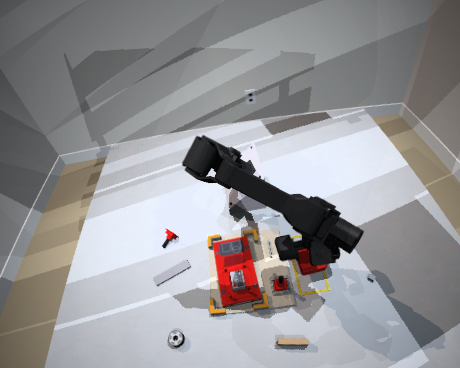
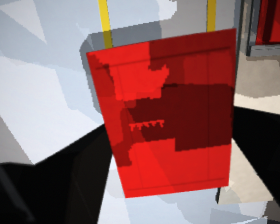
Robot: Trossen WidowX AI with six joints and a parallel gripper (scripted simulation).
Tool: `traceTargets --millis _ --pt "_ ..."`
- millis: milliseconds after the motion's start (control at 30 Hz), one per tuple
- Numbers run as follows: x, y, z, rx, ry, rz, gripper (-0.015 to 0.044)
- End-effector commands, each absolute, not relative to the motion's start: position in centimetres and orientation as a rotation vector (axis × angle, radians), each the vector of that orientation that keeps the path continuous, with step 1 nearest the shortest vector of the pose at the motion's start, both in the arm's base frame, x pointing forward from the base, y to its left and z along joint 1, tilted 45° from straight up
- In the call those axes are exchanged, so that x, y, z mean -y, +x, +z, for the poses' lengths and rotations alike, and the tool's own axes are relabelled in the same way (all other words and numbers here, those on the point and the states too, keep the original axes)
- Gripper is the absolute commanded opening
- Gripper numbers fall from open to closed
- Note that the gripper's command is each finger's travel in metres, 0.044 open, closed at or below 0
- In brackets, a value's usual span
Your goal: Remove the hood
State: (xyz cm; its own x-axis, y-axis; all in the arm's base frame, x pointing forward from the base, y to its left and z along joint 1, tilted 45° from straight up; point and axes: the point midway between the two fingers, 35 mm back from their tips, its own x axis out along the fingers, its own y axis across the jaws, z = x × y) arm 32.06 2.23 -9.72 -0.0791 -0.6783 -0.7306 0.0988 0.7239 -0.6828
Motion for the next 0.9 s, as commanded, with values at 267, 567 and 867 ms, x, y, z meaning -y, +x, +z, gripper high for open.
traceTargets --millis 267,567,867 --pt "-1.55 31.82 -10.40 -1.526 -0.503 -0.690 0.0000" --pt "-1.25 31.73 -10.67 -1.526 -0.504 -0.691 0.0000" --pt "-1.06 31.72 -10.87 -1.526 -0.504 -0.691 0.0000"
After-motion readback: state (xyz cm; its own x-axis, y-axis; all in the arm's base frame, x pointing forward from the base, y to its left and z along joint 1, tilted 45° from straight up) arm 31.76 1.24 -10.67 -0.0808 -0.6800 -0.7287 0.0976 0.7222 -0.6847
